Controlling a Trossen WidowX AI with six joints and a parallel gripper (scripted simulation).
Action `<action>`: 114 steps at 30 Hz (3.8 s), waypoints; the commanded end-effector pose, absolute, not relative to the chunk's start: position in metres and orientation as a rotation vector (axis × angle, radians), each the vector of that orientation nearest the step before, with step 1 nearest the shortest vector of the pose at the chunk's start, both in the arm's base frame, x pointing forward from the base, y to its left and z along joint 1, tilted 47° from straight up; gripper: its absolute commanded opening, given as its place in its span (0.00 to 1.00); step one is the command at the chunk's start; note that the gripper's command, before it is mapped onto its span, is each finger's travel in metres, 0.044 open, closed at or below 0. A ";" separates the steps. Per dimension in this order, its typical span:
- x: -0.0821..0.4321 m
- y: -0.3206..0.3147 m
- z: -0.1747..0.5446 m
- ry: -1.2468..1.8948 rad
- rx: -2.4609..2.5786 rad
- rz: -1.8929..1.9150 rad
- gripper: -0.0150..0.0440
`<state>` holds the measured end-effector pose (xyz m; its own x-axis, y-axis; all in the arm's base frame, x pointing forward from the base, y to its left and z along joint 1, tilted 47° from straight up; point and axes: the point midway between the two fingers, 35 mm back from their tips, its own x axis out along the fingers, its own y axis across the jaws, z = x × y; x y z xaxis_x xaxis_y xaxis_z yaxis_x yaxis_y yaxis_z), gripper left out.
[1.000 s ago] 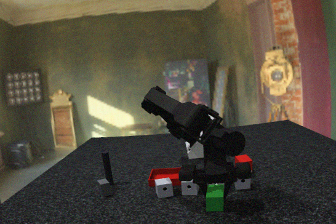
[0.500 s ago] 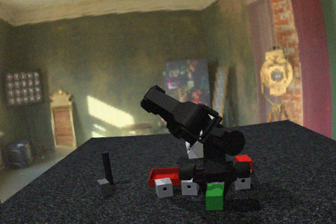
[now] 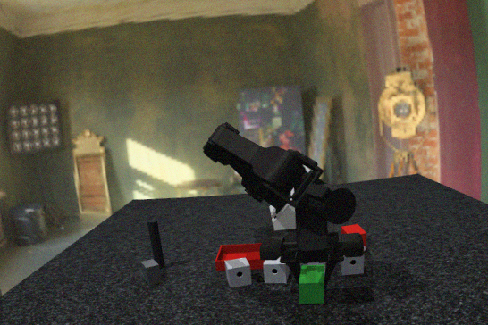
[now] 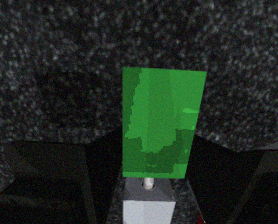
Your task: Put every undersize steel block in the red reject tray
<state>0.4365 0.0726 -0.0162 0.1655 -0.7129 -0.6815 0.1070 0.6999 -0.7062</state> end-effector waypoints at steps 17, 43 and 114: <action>0.432 0.077 -0.014 1.268 -0.574 -0.626 0.25; 0.432 0.074 -0.016 1.273 -0.574 -0.631 0.25; 0.454 0.074 -0.012 1.260 -0.576 -0.624 0.25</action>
<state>0.4510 0.0699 -0.0151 0.1731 -0.7098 -0.6828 0.1136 0.7030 -0.7021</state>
